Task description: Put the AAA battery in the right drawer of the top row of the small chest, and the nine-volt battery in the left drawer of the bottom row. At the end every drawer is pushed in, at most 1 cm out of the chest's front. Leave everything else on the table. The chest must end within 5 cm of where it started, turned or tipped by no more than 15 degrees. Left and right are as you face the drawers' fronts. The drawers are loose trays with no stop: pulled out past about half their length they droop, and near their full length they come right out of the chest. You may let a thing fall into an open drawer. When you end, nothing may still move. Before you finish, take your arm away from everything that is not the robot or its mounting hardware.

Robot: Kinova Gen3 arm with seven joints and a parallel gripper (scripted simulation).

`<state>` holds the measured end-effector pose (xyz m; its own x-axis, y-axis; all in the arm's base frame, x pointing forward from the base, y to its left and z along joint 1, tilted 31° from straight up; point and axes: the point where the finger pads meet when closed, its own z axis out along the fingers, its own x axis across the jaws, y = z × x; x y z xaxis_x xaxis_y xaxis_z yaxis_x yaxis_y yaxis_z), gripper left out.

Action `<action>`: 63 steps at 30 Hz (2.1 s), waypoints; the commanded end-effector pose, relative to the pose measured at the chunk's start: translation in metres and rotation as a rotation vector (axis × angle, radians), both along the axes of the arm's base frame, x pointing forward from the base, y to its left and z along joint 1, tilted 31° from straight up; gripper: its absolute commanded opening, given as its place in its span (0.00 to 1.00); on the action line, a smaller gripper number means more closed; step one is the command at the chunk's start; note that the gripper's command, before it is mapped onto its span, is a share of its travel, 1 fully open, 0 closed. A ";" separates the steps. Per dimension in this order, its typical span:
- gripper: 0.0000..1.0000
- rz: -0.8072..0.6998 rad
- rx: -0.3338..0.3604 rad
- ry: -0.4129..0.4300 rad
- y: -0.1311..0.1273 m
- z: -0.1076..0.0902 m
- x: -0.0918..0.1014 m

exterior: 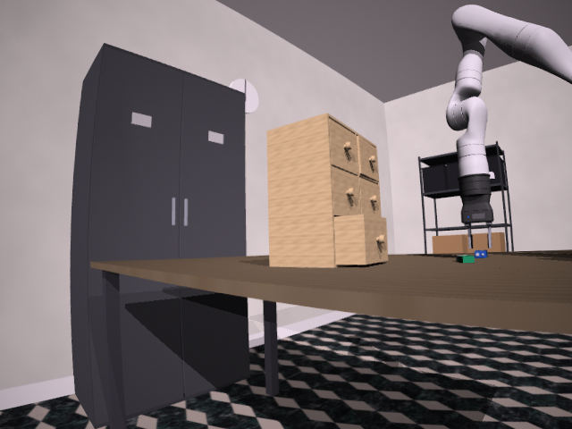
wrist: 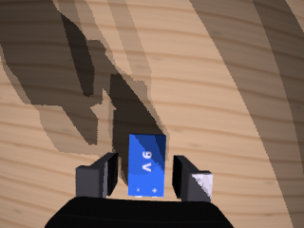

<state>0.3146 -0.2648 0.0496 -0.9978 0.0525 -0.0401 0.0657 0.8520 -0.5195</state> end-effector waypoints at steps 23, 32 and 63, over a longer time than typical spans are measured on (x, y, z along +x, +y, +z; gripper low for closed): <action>0.81 0.000 -0.002 0.004 -0.011 -0.019 -0.001; 0.81 0.000 -0.002 0.004 -0.011 -0.019 -0.001; 0.51 0.000 -0.002 0.004 -0.008 -0.013 -0.001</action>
<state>0.3118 -0.2745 0.0331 -0.9982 0.0525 -0.0302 0.0605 0.8499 -0.5235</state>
